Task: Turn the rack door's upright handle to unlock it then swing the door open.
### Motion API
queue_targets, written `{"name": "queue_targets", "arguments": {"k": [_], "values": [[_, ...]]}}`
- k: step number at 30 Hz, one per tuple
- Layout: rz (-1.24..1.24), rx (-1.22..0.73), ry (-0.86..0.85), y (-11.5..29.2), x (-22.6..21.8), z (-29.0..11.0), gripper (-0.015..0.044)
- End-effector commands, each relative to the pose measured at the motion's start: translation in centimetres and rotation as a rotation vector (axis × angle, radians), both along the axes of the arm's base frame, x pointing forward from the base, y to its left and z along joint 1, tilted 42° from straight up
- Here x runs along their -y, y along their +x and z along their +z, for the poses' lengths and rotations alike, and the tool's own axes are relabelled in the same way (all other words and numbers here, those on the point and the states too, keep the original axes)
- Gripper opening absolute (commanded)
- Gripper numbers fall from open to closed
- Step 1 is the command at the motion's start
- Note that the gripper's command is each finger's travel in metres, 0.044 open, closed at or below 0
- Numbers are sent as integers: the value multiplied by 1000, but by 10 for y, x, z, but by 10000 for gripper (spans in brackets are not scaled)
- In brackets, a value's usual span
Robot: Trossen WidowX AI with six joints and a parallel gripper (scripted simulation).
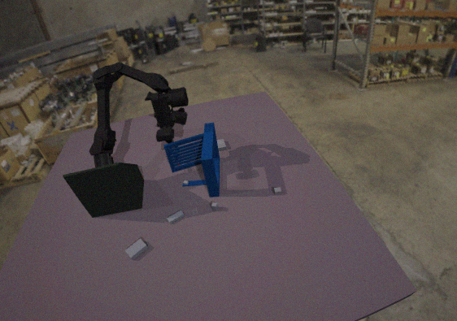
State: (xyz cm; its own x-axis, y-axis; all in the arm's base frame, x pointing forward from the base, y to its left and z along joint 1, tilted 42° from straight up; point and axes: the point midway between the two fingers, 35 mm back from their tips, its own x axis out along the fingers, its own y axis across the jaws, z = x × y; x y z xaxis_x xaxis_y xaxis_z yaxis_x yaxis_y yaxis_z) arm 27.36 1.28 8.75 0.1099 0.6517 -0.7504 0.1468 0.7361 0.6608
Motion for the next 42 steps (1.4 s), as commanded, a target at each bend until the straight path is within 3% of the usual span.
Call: {"name": "queue_targets", "arguments": {"k": [1,19,32,42], "values": [[-46,-36,10,4,-5,6,19],[-234,-199,40,21,-28,28,19],[-241,-205,41,22,-29,29,19],[-241,-205,41,22,-29,29,282]]}}
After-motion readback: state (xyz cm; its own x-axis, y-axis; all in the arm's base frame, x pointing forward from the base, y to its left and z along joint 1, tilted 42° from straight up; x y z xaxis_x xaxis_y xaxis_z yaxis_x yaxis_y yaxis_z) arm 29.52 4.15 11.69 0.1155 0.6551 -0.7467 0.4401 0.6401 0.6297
